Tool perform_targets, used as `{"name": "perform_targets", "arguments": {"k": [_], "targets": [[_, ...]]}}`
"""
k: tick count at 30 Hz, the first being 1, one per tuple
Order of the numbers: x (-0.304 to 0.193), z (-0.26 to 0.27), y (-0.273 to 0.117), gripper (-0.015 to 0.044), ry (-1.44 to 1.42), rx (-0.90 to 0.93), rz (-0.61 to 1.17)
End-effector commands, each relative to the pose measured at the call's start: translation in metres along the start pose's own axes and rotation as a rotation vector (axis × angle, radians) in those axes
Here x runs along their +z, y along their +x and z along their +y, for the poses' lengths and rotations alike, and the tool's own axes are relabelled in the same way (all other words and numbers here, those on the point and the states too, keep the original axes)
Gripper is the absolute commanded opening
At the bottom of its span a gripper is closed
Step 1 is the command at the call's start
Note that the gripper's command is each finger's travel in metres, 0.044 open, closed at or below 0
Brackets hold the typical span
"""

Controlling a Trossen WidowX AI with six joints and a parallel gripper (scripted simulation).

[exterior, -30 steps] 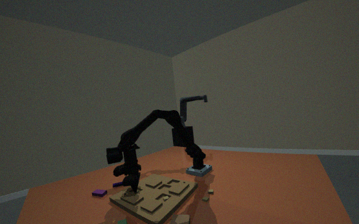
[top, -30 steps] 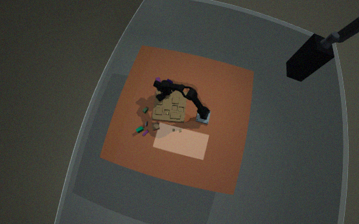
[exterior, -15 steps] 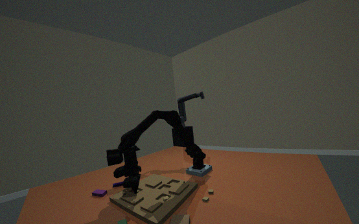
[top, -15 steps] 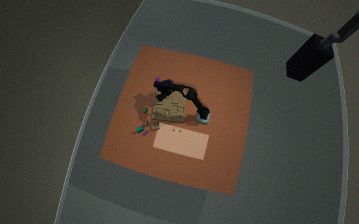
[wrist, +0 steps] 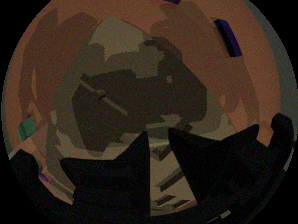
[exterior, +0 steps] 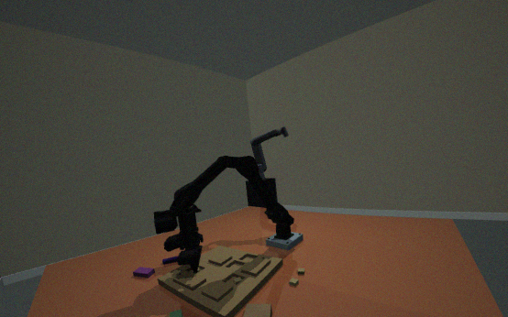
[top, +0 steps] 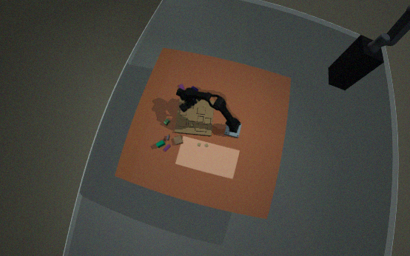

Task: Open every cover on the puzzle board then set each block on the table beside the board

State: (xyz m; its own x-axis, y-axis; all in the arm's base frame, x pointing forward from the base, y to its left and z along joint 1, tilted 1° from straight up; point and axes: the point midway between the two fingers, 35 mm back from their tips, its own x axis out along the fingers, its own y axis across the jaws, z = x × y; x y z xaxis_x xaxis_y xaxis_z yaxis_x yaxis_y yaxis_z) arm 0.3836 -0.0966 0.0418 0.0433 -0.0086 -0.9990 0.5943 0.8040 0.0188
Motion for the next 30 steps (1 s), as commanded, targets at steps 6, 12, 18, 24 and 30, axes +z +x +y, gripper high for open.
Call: {"name": "perform_targets", "arguments": {"k": [6,12,18,24,30], "targets": [[0.002,0.001,-0.014,0.008,0.002,0.003,-0.005],[0.002,0.001,-0.022,0.008,0.003,0.003,-0.004],[0.002,0.001,-0.029,0.008,0.004,0.004,-0.003],[0.002,0.001,-0.037,0.008,0.005,0.004,-0.002],[0.001,0.0,-0.044,0.008,0.005,0.004,-0.001]]}}
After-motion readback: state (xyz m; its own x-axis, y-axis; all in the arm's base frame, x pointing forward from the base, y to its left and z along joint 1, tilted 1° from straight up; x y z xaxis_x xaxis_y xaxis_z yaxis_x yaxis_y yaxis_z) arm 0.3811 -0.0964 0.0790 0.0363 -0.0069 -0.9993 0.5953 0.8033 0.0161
